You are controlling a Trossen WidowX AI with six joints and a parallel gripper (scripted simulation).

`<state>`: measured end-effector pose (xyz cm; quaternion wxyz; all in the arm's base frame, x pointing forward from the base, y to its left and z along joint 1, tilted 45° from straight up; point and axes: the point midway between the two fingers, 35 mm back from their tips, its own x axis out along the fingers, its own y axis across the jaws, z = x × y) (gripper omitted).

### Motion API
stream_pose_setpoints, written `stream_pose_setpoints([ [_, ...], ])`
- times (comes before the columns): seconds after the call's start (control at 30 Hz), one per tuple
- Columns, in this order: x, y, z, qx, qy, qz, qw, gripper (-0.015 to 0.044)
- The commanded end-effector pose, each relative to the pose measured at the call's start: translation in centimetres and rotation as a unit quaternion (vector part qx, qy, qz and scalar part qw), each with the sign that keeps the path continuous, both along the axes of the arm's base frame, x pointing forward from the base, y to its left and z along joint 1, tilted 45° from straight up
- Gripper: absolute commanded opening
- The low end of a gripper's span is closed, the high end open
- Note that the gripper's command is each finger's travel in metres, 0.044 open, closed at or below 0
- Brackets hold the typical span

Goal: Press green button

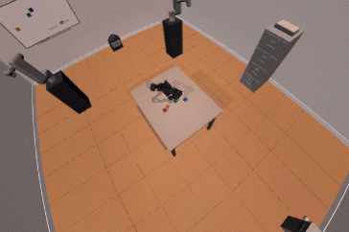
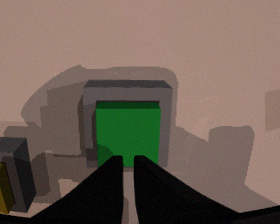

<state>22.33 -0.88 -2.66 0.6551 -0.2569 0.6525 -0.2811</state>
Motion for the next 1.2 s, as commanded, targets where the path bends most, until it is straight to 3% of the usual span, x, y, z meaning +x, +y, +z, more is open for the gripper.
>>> stream_pose_setpoints([
  [0.0, 0.1, -0.2, -0.1, -0.002, -0.001, 0.003, 1.000, 0.0020],
  [1.17, 0.0, -2.5, -2.3, -0.003, -0.001, 0.002, 1.000, 0.0020],
])
